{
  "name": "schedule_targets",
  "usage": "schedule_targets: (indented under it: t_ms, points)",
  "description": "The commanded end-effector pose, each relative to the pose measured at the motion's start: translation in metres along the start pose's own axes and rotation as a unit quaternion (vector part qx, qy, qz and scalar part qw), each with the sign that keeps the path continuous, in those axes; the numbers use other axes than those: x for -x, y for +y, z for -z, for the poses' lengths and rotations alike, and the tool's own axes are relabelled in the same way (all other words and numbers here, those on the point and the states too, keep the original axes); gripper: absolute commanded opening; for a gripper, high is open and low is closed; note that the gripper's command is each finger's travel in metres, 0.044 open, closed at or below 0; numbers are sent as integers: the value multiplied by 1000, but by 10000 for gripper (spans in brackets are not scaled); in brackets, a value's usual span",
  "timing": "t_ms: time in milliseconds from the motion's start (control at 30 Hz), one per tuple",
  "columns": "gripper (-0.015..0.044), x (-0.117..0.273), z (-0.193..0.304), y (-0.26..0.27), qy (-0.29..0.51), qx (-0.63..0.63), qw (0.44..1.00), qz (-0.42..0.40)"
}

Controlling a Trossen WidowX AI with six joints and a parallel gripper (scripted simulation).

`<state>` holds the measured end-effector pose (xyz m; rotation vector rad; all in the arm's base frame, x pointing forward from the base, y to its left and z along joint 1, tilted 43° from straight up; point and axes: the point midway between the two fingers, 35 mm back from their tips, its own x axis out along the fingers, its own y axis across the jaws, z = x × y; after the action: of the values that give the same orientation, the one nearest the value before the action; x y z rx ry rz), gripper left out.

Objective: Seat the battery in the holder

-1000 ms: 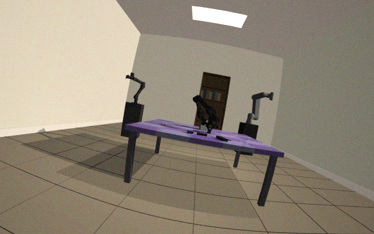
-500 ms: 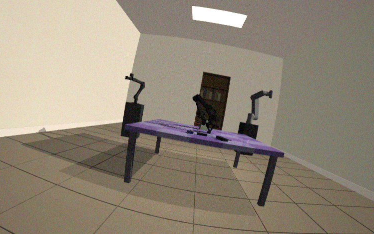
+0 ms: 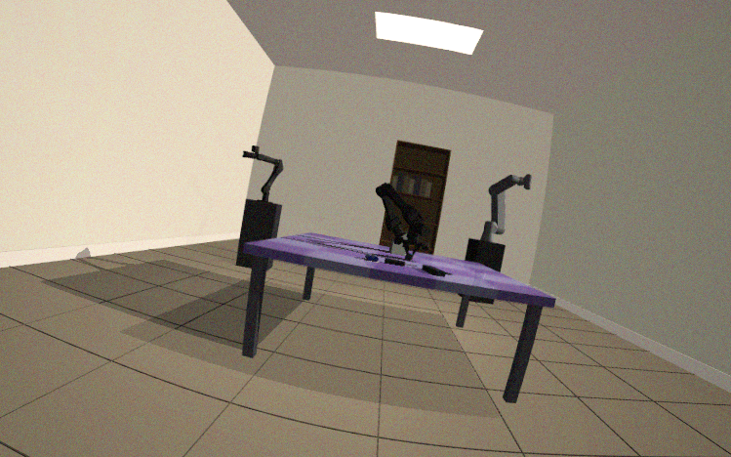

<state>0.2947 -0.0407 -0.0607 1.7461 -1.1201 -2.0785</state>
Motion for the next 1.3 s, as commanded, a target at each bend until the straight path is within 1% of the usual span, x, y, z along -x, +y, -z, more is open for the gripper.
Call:
schedule_targets:
  t_ms: [0,1000,1267]
  points:
    - [71,0,4,-1,20,-4,1000,2]
    - [71,-3,0,3,94,-10,996,6]
    - [71,-5,-4,3,95,-10,995,7]
